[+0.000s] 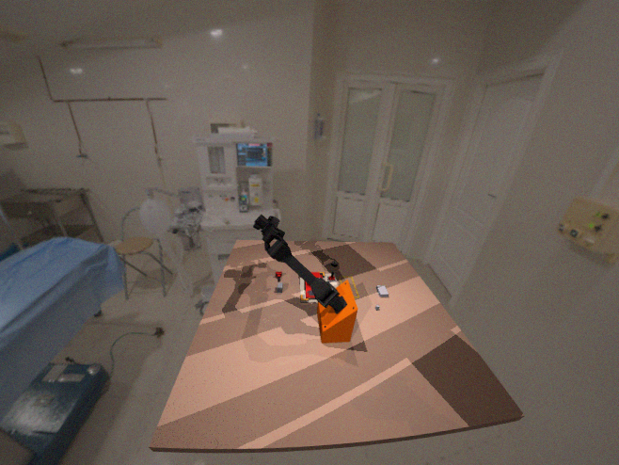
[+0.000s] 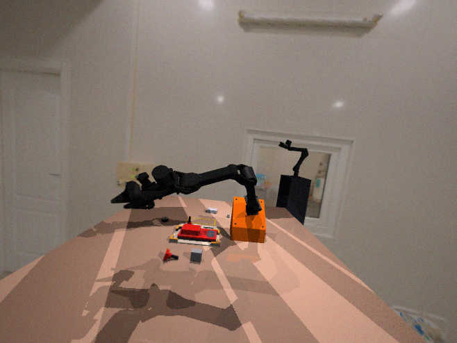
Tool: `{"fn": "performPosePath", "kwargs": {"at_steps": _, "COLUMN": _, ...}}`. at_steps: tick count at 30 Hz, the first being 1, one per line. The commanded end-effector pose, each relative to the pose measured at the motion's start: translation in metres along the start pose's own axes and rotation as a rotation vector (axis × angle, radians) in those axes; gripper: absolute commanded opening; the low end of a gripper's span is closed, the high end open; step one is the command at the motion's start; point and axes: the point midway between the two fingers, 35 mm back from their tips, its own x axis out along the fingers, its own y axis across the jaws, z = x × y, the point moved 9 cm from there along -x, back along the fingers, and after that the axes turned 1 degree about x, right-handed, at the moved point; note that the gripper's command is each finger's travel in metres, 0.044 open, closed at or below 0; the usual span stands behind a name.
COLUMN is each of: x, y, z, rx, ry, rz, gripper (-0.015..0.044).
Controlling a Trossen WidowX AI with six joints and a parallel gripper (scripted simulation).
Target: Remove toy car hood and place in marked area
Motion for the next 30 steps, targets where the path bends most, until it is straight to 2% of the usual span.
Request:
{"fn": "performPosePath", "kwargs": {"at_steps": 1, "x": -0.003, "y": -0.051, "z": 0.01, "rx": -0.142, "ry": 0.096, "rz": -0.19, "gripper": 0.044}}
{"fn": "performPosePath", "kwargs": {"at_steps": 12, "x": -0.052, "y": -0.176, "z": 0.02, "rx": -0.354, "ry": 0.538, "rz": -0.544, "gripper": 0.044}}
{"fn": "performPosePath", "kwargs": {"at_steps": 17, "x": -0.09, "y": -0.221, "z": 0.018, "rx": -0.352, "ry": 0.783, "rz": -0.586, "gripper": 0.044}}
{"fn": "performPosePath", "kwargs": {"at_steps": 22, "x": -0.136, "y": -0.257, "z": 0.012, "rx": -0.278, "ry": 1.021, "rz": -0.526, "gripper": 0.044}}
{"fn": "performPosePath", "kwargs": {"at_steps": 30, "x": -0.142, "y": -0.262, "z": 0.012, "rx": -0.262, "ry": 1.049, "rz": -0.509, "gripper": 0.044}}
